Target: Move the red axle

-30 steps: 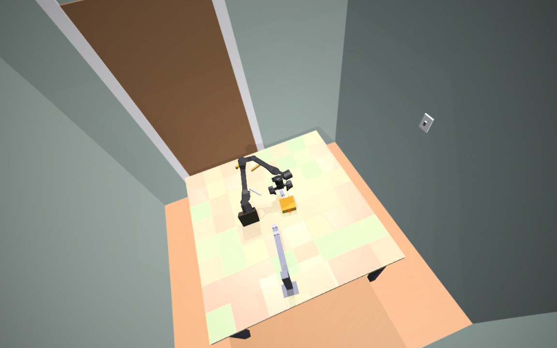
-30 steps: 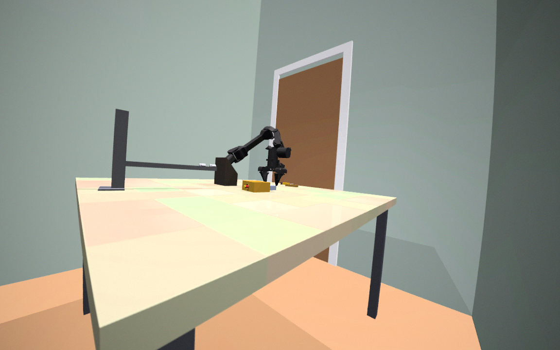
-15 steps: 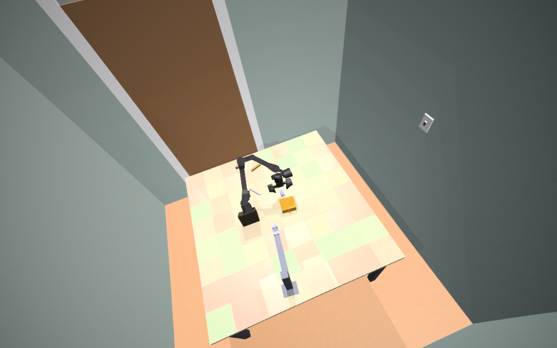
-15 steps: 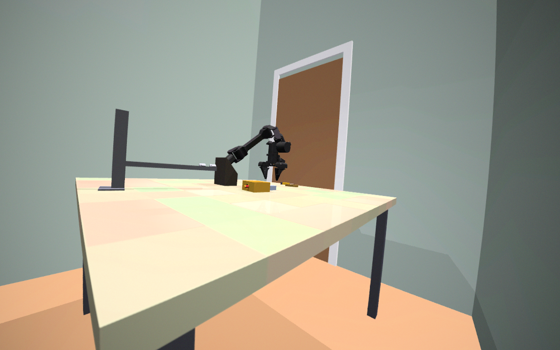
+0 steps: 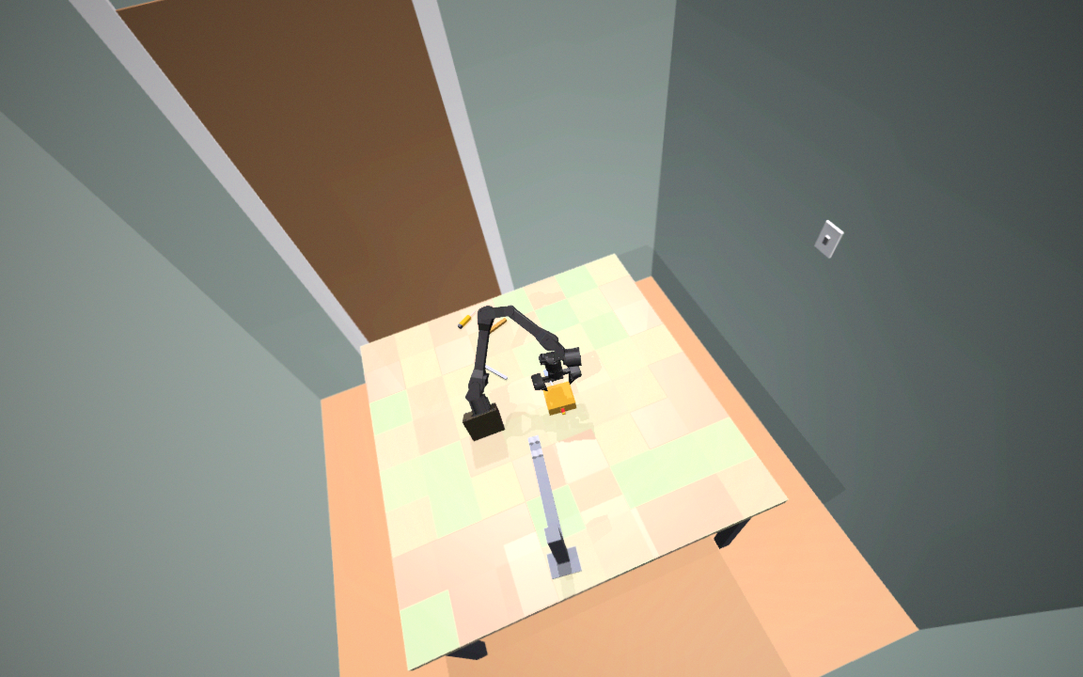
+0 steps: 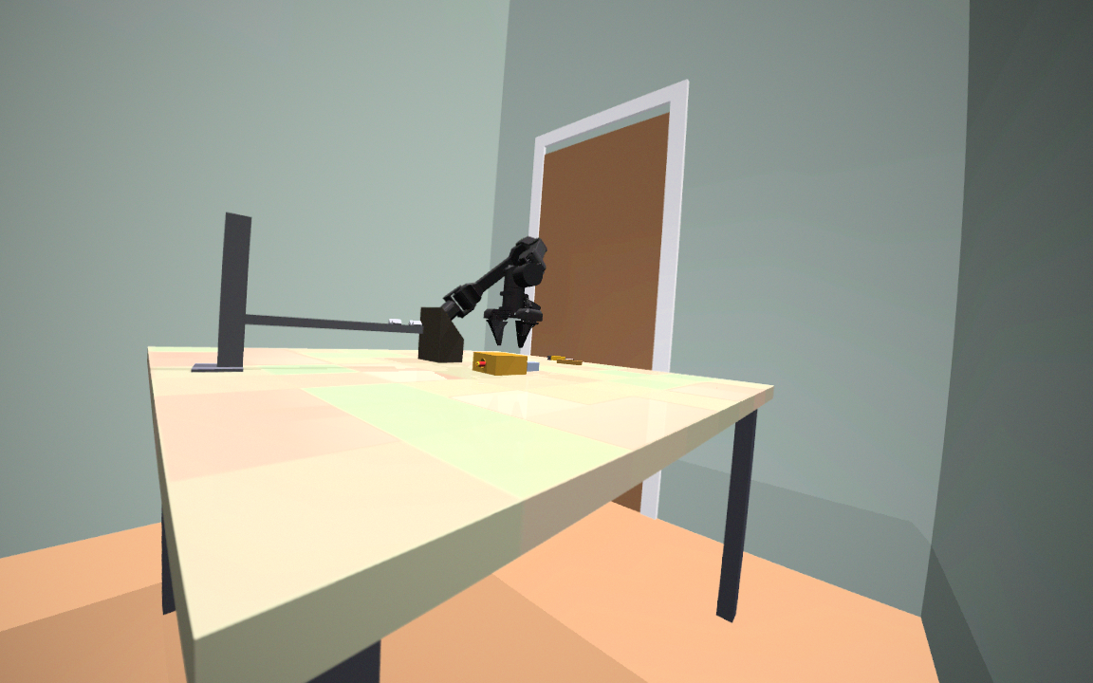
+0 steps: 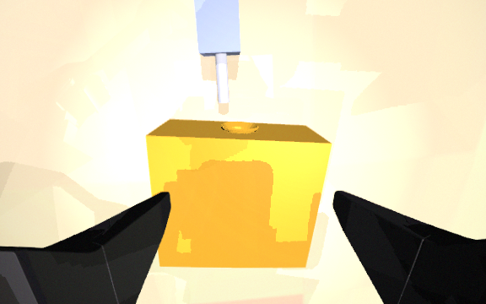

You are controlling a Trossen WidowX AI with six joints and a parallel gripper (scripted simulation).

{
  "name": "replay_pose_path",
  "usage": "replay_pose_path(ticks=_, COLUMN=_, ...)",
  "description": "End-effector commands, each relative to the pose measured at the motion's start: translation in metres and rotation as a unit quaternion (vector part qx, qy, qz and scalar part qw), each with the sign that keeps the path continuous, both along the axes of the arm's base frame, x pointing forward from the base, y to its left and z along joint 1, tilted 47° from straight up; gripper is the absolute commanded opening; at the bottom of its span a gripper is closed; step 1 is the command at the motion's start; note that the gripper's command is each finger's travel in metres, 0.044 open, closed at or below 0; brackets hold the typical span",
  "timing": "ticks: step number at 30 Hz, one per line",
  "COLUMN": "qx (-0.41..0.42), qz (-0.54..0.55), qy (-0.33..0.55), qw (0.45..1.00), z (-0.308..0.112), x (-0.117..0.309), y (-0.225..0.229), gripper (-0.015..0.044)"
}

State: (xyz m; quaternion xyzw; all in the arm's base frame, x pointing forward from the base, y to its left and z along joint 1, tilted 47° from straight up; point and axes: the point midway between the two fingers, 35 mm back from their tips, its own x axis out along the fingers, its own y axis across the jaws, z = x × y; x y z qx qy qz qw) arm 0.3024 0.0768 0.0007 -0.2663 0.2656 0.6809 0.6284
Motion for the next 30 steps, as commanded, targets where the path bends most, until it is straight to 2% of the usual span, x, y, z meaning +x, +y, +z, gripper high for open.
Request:
replay_pose_path(ticks=1, qx=0.0, qz=-0.008, qy=0.009, qw=1.0, z=-0.042, x=0.0, y=-0.041, gripper=0.044)
replay_pose_path(ticks=5, qx=0.007, qz=-0.013, qy=0.014, qw=1.0, z=-0.073, x=-0.008, y=-0.068, gripper=0.044)
replay_pose_path(ticks=30, qx=0.007, qz=-0.013, qy=0.014, qw=1.0, z=-0.092, x=-0.009, y=-0.048, gripper=0.044)
